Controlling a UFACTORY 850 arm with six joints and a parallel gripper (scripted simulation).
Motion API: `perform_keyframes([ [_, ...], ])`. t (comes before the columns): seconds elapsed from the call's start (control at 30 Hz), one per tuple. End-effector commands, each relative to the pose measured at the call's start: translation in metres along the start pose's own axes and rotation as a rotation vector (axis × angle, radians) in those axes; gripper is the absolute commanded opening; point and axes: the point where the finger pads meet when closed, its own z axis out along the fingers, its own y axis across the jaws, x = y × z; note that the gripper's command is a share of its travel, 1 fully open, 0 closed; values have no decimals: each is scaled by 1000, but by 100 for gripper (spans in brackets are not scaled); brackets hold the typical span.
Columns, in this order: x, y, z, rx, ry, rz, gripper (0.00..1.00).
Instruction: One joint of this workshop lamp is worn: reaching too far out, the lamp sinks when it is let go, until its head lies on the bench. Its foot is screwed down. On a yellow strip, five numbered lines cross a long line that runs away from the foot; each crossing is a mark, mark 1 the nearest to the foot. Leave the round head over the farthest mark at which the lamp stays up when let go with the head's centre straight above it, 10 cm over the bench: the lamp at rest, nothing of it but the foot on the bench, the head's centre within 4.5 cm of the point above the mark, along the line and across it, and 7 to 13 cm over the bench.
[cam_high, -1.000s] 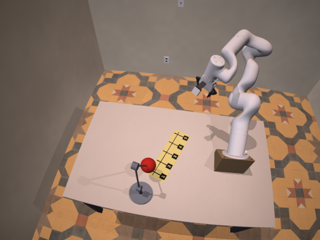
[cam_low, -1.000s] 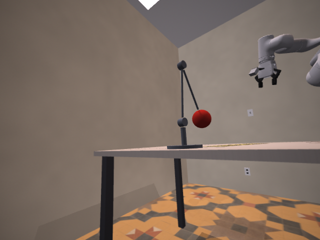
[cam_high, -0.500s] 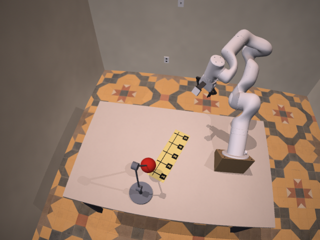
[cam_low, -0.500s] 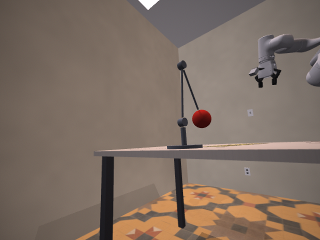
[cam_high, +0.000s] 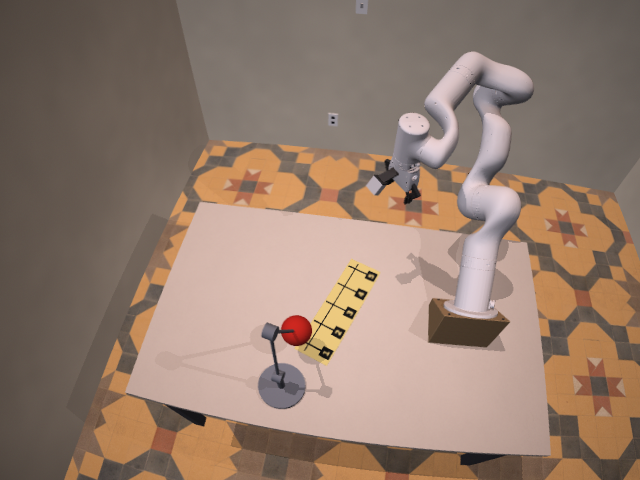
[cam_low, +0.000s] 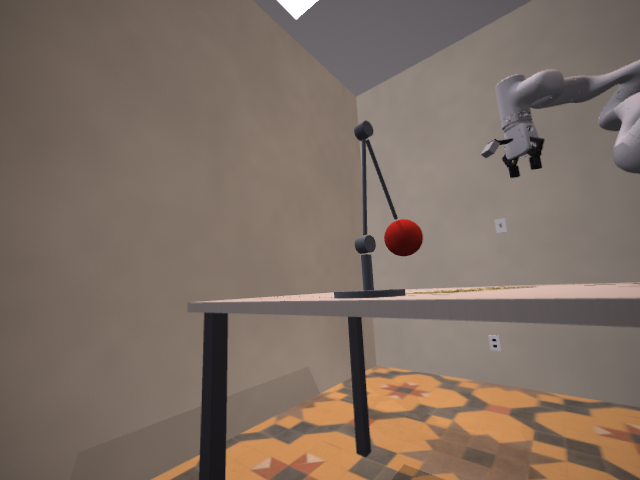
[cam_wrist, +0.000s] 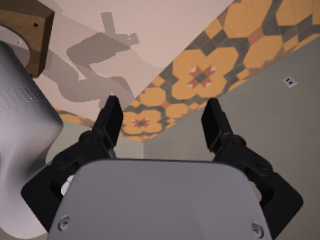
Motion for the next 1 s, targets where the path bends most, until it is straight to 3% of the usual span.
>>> perform_keyframes([
  [0.0,12,-2,0,30,-13,61,100],
  [0.97,100,7,6,259,-92,484,100],
])
